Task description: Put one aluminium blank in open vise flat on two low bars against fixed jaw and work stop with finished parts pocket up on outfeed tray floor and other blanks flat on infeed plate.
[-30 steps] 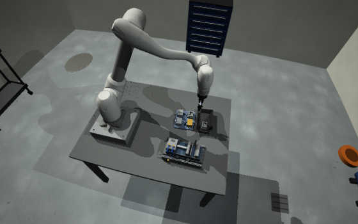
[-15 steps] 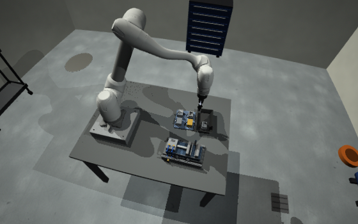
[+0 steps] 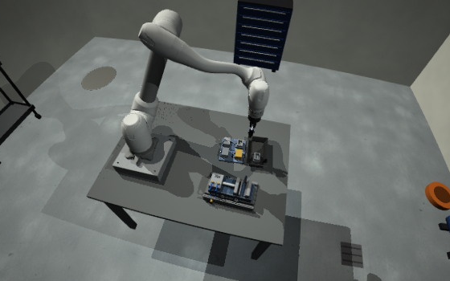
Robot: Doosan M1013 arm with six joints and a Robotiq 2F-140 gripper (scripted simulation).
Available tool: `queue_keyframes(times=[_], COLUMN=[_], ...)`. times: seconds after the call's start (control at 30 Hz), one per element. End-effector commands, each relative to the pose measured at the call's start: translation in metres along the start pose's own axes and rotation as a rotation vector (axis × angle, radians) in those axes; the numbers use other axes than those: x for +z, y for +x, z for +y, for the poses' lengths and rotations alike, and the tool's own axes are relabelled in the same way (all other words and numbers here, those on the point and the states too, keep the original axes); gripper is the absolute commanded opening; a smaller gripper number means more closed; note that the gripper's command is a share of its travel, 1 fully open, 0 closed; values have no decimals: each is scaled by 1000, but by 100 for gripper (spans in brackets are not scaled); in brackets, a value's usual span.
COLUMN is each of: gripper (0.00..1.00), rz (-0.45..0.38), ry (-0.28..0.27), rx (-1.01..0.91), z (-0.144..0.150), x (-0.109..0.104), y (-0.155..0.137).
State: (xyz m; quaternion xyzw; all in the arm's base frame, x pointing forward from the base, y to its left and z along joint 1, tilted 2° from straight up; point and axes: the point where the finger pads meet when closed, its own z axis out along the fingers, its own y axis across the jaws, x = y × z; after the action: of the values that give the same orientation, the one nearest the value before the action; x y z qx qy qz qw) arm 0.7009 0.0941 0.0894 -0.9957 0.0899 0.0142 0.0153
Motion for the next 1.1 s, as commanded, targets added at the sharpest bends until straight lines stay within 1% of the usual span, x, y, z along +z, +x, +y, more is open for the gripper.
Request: queue_keyframes(times=[0.0,0.2,0.27,0.5,0.67,0.93,0.97,1.0,1.03,1.07], gripper=[0,0,0,0,0,0,0,0,0,0], rz=[10,10,10,10,10,10,10,10,10,10], ry=[3,3,3,3,3,3,3,3,3,3], rx=[-3,-3,-3,-3,-3,-3,-3,-3,-3,-3], z=[-1,-1,-1,-1,-1,0,4,15,34,46], x=[-14,-29,-29,-43,-47,-48,-48,-48,-48,-48], y=[2,2,2,2,2,2,3,4,5,6])
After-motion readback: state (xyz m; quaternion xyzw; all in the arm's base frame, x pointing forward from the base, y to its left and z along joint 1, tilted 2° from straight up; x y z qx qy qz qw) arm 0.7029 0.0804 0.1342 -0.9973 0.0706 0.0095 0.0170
